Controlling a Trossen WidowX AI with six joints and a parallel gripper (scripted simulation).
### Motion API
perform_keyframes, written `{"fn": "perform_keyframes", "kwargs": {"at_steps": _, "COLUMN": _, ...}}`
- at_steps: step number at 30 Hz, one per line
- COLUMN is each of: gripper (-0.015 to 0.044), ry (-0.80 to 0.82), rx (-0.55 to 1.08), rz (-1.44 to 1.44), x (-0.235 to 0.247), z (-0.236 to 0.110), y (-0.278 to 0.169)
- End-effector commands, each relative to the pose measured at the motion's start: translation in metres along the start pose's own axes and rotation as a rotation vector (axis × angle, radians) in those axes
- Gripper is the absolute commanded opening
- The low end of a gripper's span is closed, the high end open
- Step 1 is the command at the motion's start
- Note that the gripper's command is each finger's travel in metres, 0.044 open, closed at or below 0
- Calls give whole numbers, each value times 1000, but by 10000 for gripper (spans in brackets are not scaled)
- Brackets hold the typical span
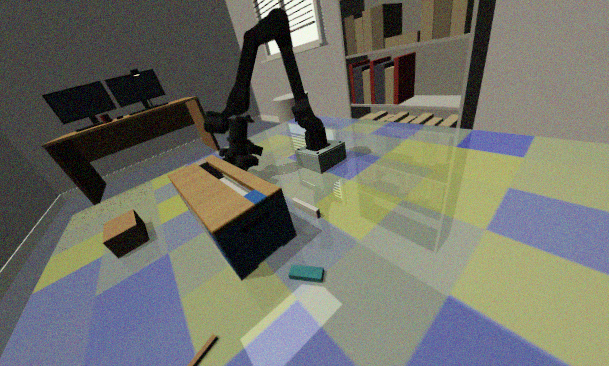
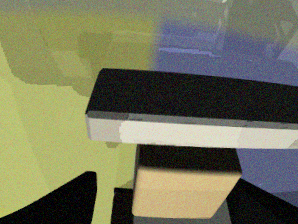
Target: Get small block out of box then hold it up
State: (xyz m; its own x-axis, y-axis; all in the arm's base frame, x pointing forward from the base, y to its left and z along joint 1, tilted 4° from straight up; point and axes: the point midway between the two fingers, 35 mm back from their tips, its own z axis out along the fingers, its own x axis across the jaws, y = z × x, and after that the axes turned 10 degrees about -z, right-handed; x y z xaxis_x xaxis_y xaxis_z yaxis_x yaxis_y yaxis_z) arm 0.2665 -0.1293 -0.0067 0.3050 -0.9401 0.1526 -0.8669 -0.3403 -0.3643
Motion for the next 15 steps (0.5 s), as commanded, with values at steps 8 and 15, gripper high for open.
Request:
{"fn": "perform_keyframes", "kwargs": {"at_steps": 8, "gripper": 127, "ry": -11, "rx": -3, "rz": -3, "x": -4, "z": 7, "y": 4}}
{"fn": "perform_keyframes", "kwargs": {"at_steps": 15, "gripper": 0, "ry": -11, "rx": -3, "rz": -2, "x": -2, "z": 0, "y": 0}}
